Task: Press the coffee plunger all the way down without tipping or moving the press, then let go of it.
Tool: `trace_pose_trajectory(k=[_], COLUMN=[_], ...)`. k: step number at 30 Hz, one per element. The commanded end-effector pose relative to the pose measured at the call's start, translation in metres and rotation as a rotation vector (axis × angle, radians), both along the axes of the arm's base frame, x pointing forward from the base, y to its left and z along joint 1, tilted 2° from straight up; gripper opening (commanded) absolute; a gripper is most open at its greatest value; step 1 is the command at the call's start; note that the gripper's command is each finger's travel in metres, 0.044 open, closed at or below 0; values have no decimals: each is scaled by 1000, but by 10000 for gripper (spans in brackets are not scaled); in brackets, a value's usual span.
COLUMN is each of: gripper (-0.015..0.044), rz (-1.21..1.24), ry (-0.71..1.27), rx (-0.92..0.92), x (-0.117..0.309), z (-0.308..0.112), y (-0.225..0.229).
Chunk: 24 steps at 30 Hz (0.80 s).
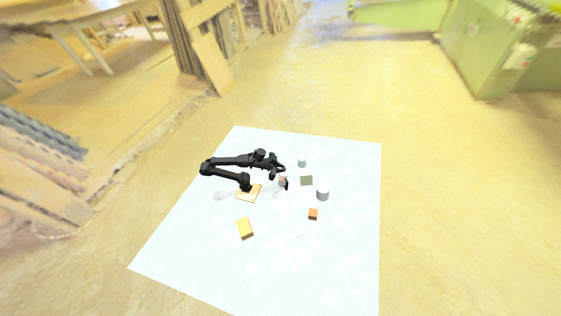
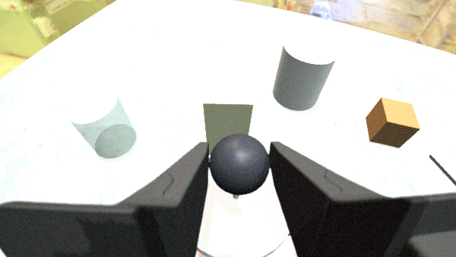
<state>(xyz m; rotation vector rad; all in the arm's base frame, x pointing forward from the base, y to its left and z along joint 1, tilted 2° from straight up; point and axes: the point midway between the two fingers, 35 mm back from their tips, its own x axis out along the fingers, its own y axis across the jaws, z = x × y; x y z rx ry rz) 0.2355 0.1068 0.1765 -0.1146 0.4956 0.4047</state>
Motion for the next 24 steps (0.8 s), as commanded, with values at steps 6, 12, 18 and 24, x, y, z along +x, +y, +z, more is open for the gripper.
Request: trace_pose_trajectory(k=[6,12,18,24], gripper=[120,120,120,120], rz=[4,4,0,0], ry=[22,21,4,4], rx=[-17,-17,-2,-2], x=[1,2,2,2], z=[-7,-7,-2,-2], y=[0,1,1,1])
